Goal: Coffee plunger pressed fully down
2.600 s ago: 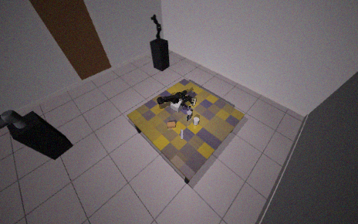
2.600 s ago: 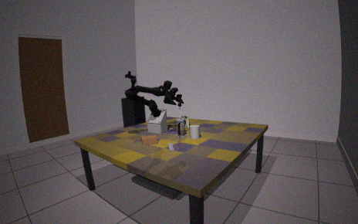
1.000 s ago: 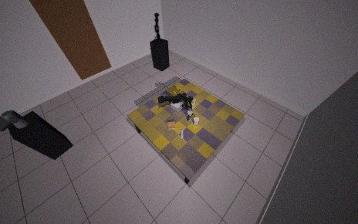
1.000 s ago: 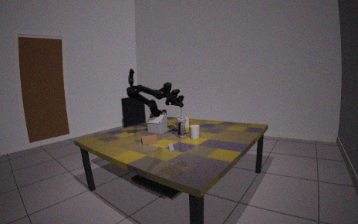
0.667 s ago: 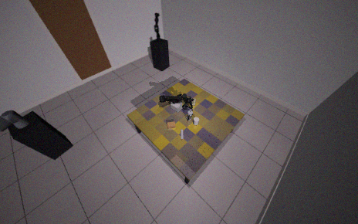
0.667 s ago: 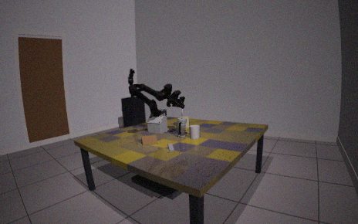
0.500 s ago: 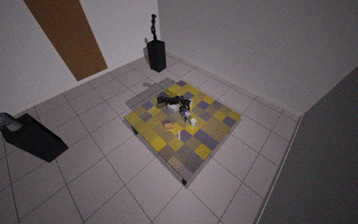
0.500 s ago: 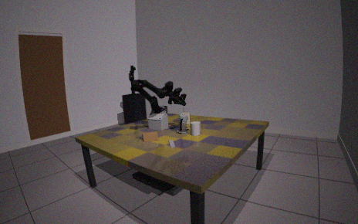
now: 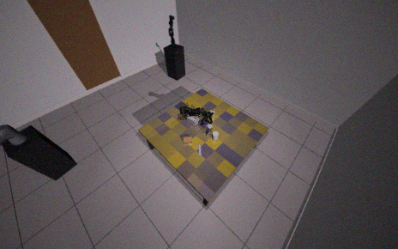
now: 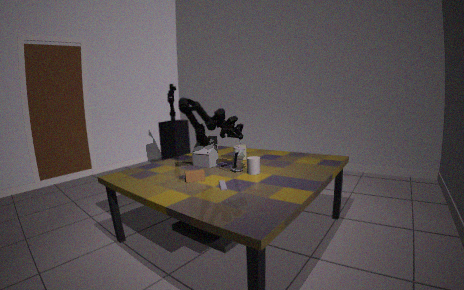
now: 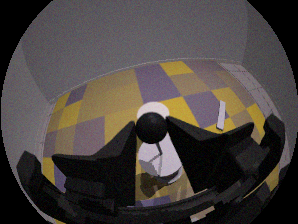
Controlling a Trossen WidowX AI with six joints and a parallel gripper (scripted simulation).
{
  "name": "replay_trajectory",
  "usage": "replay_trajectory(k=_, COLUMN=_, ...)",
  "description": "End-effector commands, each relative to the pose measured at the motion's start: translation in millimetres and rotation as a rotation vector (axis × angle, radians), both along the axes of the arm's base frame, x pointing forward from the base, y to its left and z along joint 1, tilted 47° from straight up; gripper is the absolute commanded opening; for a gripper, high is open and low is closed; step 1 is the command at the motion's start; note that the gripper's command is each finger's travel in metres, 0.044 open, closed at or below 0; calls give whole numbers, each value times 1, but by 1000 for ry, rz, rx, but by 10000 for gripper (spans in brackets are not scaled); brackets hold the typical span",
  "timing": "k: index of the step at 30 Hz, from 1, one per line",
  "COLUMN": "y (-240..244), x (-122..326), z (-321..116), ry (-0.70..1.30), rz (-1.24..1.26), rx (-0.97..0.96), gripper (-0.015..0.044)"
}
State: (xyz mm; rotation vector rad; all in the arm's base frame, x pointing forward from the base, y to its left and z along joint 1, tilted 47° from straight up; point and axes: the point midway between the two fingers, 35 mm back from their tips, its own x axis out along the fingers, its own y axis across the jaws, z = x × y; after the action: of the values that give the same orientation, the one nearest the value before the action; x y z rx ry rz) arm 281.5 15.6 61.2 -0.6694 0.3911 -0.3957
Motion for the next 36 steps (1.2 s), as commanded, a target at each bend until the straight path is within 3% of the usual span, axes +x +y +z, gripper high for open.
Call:
replay_trajectory(k=1, y=-19, x=-9, z=-18, ry=58, rz=-29, rx=-41, gripper=123)
replay_trajectory(k=36, y=-26, x=10, z=-29, ry=45, rz=-19, rx=-58, gripper=123)
